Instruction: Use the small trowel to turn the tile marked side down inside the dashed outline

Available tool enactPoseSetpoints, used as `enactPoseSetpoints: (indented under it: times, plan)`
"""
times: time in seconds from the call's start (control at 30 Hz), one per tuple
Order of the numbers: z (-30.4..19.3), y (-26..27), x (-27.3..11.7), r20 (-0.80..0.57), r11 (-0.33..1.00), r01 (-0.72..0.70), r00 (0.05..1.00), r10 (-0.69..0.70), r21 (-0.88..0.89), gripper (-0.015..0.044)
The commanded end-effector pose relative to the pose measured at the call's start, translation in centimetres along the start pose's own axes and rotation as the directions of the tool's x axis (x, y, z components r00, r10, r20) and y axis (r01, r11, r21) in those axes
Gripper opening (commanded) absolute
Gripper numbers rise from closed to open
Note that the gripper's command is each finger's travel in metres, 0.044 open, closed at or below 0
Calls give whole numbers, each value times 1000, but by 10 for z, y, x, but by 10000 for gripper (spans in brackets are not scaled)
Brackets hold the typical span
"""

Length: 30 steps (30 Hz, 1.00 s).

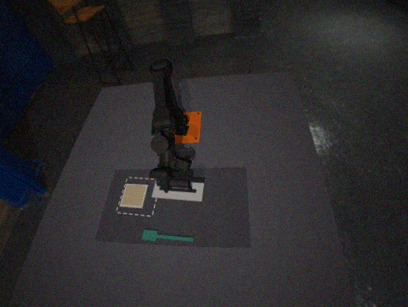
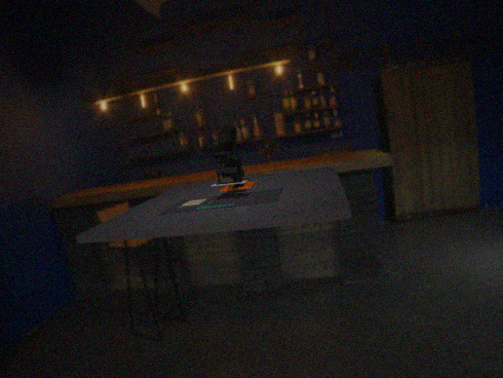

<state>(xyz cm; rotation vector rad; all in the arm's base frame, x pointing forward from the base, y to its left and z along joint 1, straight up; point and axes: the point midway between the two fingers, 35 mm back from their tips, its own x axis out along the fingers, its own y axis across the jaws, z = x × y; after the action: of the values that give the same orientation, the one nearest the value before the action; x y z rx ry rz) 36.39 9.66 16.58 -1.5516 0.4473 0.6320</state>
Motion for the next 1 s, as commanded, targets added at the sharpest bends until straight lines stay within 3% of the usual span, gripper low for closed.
enactPoseSetpoints:
  times: [0.0, 0.43, 0.97]
  plan:
    - [0, -7, -2, -3, 1000, 18, 1000, -18, 9, 0]
    - [-2, -8, -1, -4, 1000, 16, 1000, -16, 9, 0]
    - [-59, -24, 25, -20, 999, -32, 999, 32, 2, 0]
